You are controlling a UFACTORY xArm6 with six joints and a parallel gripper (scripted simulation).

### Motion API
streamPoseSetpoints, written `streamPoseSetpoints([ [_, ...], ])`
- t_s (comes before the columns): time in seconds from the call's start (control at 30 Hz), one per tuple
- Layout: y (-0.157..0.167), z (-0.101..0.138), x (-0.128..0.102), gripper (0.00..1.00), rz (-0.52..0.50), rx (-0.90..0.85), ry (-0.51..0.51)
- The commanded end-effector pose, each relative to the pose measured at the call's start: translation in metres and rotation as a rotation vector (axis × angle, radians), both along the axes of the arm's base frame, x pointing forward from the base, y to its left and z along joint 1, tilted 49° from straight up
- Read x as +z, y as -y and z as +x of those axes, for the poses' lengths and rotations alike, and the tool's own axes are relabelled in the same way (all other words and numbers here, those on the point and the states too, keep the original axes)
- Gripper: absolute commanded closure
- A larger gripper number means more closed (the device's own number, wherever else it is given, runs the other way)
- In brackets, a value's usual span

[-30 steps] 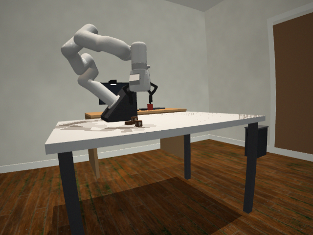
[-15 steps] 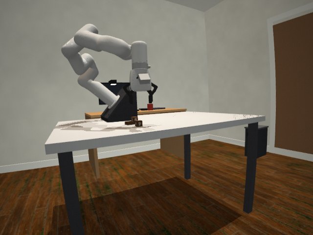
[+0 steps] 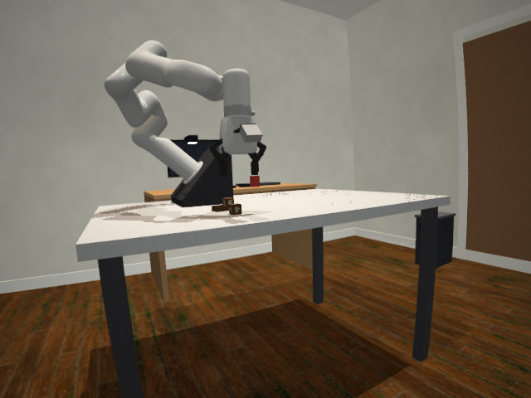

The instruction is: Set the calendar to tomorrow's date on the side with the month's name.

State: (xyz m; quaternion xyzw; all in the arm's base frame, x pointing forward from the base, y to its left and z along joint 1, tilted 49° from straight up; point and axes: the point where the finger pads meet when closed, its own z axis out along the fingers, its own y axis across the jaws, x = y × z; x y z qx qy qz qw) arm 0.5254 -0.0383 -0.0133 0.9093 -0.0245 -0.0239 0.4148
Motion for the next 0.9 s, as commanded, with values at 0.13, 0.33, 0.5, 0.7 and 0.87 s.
streamPoseSetpoints([
  [0.13,0.008,0.001,-0.007,0.0,0.001,0.004,0.0],
  [0.33,0.028,-0.001,-0.025,0.0,0.002,0.004,0.0],
  [0.5,0.037,-0.001,-0.032,0.0,0.002,0.004,0.0],
  [0.7,0.044,-0.002,-0.038,0.0,0.002,0.004,0.0],
  [0.87,0.045,-0.002,-0.04,0.0,0.001,0.004,0.0],
])
